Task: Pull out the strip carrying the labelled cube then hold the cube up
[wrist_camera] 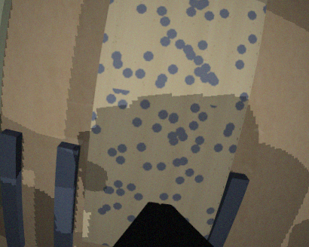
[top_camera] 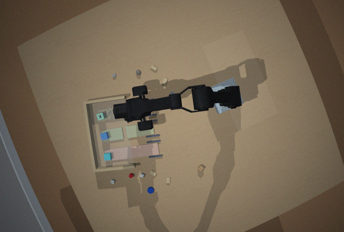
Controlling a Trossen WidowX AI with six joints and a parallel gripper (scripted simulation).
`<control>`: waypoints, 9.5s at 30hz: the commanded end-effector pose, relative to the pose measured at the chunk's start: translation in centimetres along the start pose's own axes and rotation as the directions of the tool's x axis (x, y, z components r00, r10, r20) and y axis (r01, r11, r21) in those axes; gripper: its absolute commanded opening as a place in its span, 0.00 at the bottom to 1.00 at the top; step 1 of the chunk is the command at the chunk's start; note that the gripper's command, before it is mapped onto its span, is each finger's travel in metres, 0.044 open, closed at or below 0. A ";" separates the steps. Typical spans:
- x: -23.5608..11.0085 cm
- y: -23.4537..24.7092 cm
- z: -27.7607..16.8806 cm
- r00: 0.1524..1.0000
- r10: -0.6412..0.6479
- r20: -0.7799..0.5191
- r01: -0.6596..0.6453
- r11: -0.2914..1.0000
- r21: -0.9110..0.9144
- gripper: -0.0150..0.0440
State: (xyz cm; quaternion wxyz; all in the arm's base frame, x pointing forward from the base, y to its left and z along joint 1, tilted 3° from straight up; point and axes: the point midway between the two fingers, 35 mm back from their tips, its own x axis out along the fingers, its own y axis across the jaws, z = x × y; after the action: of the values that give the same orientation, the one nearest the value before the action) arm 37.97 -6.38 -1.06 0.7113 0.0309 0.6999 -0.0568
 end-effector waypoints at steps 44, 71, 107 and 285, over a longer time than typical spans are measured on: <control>1.5 0.1 -0.3 1.000 -0.004 -0.006 0.004 1.000 -0.003 0.25; 1.7 0.2 -2.4 1.000 -0.004 -0.008 0.004 1.000 -0.003 0.25; 1.9 0.4 -7.9 1.000 -0.004 -0.013 0.004 1.000 -0.003 0.25; -4.7 1.2 3.5 1.000 -0.003 -0.002 0.003 0.992 -0.129 0.91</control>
State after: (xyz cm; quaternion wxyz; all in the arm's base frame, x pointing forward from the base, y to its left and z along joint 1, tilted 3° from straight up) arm 41.09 -5.31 3.46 0.7100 -0.0145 0.7040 -0.0118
